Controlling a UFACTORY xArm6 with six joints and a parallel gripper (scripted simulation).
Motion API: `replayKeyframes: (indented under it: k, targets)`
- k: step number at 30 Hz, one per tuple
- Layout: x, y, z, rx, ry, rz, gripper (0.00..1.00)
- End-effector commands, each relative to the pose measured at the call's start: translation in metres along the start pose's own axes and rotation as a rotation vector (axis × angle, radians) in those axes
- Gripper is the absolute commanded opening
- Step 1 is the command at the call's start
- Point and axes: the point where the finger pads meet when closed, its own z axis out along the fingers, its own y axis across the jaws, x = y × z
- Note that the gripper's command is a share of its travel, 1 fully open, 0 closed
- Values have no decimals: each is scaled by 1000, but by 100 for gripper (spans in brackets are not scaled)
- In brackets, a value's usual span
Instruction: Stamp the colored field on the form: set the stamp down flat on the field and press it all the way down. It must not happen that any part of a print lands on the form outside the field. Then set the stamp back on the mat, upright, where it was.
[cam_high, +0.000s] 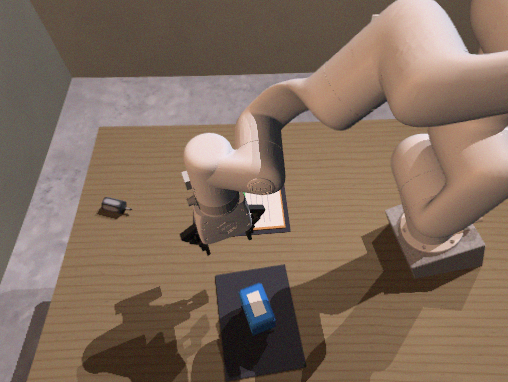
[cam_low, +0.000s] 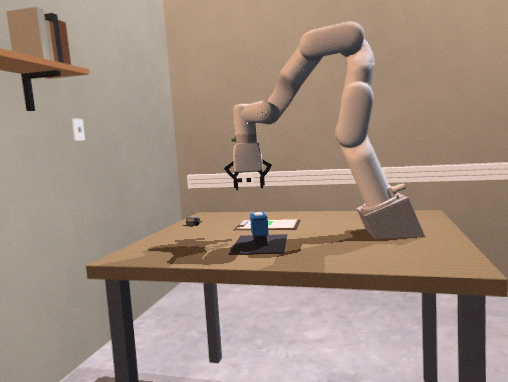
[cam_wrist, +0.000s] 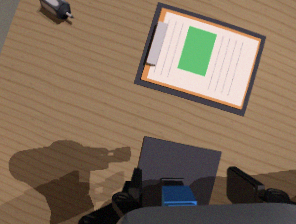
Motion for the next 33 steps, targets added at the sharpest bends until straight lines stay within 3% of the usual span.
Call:
replayKeyframes:
  k: [1,13,33]
  targets:
    - [-62,6,9,7,33,10,97]
    - [-114,14,19,7,33,10,97]
    - [-119,15,24,7,33,10,97]
